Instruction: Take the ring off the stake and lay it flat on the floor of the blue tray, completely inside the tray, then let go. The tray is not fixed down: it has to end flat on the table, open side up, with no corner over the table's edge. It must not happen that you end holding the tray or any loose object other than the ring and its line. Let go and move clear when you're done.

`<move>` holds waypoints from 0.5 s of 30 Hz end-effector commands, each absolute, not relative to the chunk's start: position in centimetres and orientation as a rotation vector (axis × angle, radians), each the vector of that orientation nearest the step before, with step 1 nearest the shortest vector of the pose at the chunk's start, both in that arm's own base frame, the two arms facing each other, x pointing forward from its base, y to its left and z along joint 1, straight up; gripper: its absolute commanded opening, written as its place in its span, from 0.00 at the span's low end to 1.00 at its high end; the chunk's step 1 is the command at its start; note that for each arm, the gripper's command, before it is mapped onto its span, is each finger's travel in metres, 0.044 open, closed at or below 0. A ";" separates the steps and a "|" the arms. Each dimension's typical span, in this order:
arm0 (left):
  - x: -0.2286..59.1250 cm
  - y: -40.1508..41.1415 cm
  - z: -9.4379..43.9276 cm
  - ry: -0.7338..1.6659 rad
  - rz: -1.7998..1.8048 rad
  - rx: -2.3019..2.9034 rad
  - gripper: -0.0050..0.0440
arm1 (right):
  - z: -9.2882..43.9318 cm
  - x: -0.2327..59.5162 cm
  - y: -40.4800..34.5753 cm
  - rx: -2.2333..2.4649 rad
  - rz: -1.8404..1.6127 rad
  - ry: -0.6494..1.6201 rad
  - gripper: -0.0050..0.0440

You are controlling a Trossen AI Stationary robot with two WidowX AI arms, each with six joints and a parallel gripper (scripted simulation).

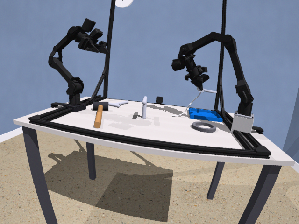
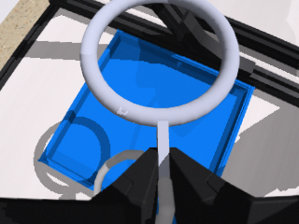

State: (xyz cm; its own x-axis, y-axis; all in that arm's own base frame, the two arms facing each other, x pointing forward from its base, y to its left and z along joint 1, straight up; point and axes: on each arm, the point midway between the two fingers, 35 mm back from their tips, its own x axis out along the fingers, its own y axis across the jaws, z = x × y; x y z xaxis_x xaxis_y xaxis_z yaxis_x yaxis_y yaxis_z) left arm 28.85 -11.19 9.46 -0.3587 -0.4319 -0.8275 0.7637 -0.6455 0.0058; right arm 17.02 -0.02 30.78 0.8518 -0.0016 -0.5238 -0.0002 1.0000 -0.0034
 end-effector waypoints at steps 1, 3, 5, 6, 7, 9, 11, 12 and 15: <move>28.9 -11.3 7.3 0.514 -2.060 1.080 0.10 | 30.7 17.0 0.0 0.000 0.000 0.554 0.92; 29.0 -11.3 5.9 0.520 -2.058 1.077 0.10 | 30.7 17.0 0.0 0.000 0.000 0.554 0.92; 29.0 -11.3 4.5 0.521 -2.057 1.077 0.10 | 30.7 17.0 0.0 0.000 0.000 0.554 0.92; 29.0 -11.3 3.8 0.519 -2.058 1.078 0.10 | 30.7 17.0 0.0 0.000 0.000 0.554 0.92; 28.9 -11.3 3.0 0.514 -2.060 1.080 0.10 | 30.7 17.0 0.0 0.000 0.000 0.554 0.92; 28.9 -11.3 2.3 0.510 -2.062 1.081 0.10 | 30.7 17.0 0.0 0.000 0.000 0.554 0.92; 28.8 -11.3 1.7 0.506 -2.064 1.083 0.10 | 30.7 17.0 0.0 0.000 0.000 0.554 0.92; 28.7 -11.3 1.2 0.502 -2.066 1.084 0.10 | 30.7 17.0 0.0 0.000 0.000 0.554 0.92; 28.7 -11.3 0.6 0.496 -2.068 1.087 0.10 | 30.7 17.0 0.0 0.000 0.000 0.554 0.92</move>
State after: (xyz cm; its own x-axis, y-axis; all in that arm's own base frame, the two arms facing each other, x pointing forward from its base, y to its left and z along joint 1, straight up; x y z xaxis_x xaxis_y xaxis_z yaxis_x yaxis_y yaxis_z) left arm 28.81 -11.21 1.83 -0.3663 -0.4253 -0.8276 0.7588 -0.6513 -0.0011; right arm 17.02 -0.02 30.78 0.8518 -0.0016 -0.5238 -0.0002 1.0000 -0.0034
